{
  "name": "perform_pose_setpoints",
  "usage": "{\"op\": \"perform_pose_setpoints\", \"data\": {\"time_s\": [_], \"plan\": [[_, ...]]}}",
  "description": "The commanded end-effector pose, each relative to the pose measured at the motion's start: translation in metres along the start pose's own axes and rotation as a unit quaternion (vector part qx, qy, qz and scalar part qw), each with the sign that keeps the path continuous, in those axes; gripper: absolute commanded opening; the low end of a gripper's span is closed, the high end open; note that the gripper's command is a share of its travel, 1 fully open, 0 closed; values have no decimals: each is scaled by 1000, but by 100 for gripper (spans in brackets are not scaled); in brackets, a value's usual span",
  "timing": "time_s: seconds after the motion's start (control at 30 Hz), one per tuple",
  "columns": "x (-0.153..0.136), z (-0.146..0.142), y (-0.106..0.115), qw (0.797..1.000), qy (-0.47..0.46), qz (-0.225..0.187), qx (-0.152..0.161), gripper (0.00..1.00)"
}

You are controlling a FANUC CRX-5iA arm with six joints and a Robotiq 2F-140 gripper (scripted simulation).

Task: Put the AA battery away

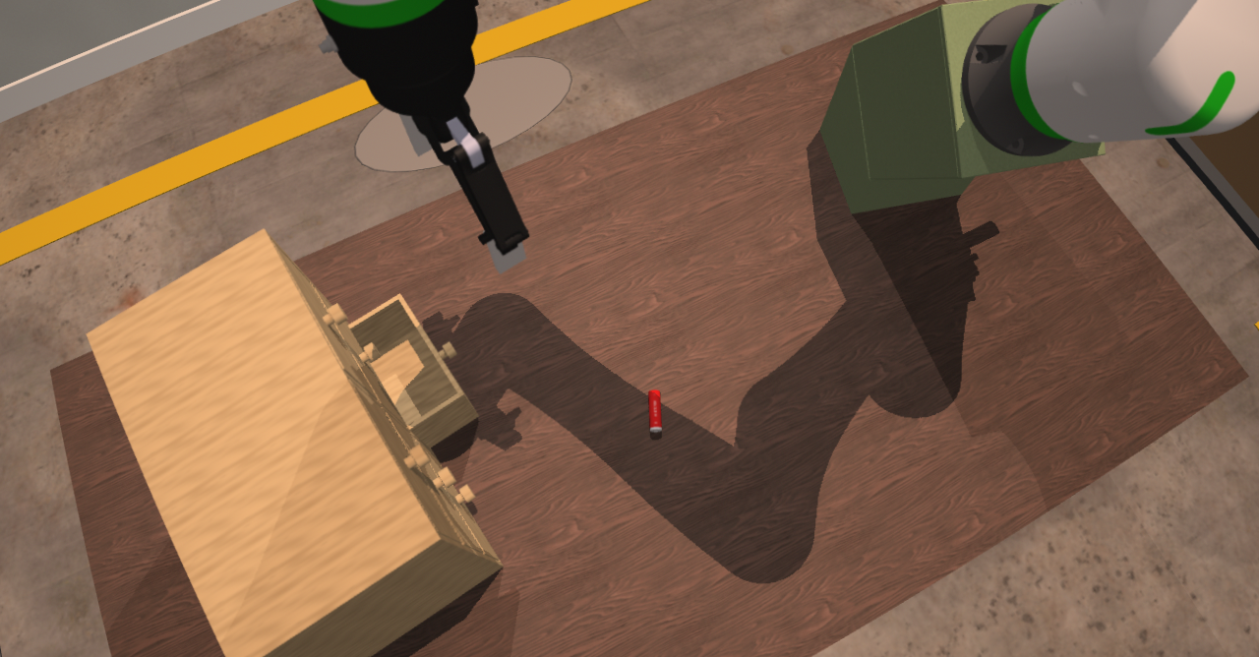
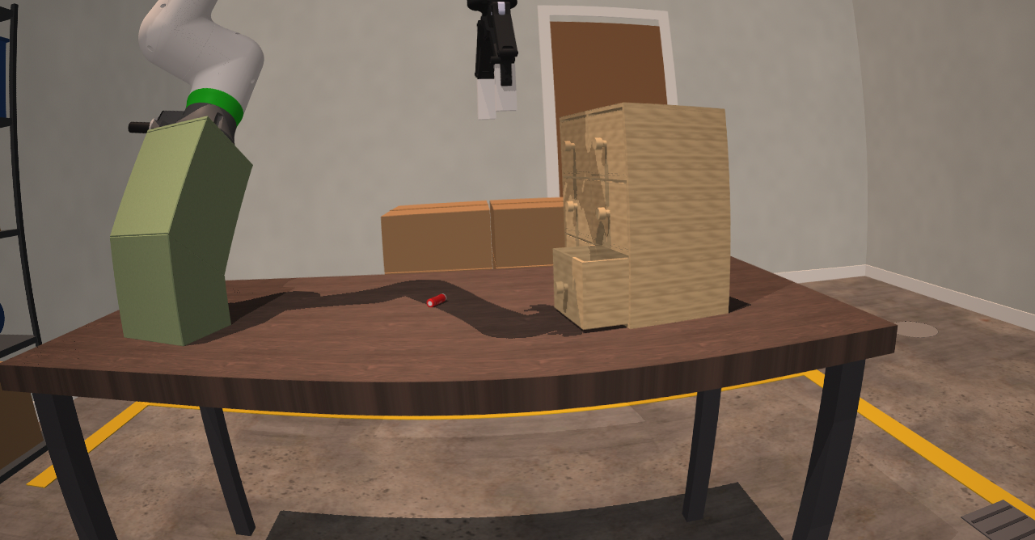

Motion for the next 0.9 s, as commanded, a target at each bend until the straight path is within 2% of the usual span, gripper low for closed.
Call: {"op": "perform_pose_setpoints", "data": {"time_s": [0.0, 0.13, 0.27, 0.5, 0.57, 0.73, 0.87], "plan": [[0, 0, 0, 1000, 0, 0, 0, 100], [-3, 0, -1, 1000, 0, 0, 0, 100], [-17, -3, -5, 1000, 0, 0, 0, 100], [-73, -15, -25, 1000, 0, 0, 0, 100], [-73, -15, -25, 1000, 0, 0, 0, 100], [-120, -25, -41, 1000, 0, 0, 0, 100], [-146, -30, -50, 1000, 0, 0, 0, 100]]}}
Point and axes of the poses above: the point where the finger pads meet when closed, its own y axis back along the fingers, its own z axis across the jaws, x = y × z, the point moved 2 cm from there along y, back along the fingers, and after that the axes turned 10 degrees about y, right-handed, at the moved point
